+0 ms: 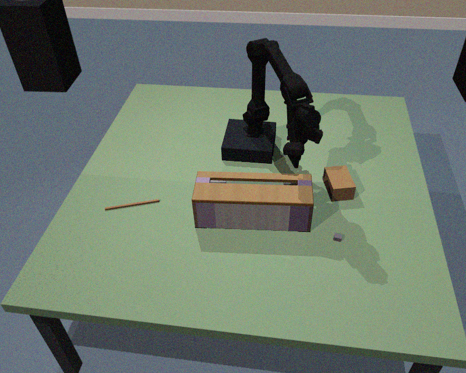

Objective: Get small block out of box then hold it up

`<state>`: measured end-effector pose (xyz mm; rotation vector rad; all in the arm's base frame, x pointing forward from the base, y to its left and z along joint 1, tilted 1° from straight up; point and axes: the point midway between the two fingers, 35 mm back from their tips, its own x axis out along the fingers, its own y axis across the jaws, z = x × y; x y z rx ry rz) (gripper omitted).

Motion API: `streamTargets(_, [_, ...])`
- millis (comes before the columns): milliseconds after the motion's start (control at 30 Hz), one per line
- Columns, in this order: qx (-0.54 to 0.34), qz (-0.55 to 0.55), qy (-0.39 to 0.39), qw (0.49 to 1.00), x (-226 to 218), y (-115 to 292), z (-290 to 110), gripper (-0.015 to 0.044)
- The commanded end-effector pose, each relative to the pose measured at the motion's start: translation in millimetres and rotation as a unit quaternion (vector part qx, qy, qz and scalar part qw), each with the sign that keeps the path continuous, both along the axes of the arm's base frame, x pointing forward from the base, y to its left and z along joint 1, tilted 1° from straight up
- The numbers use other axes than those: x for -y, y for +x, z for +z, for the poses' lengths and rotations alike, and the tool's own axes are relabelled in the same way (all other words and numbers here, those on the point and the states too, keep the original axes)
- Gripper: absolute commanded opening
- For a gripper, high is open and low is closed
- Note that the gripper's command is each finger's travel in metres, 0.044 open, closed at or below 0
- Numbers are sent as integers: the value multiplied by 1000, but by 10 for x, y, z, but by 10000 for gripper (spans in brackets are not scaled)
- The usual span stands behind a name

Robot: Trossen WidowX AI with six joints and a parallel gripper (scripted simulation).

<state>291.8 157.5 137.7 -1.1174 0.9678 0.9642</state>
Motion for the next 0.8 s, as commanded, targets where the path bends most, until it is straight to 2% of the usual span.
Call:
streamTargets(0, [86, 405, -168, 895, -59, -89, 56, 285])
streamTargets(233, [106, 556, -237, 790, -79, -120, 75, 285])
streamTargets(500, [115, 696, -302, 641, -95, -146, 93, 285])
streamTargets(767, [115, 701, -304, 635, -96, -147, 93, 285])
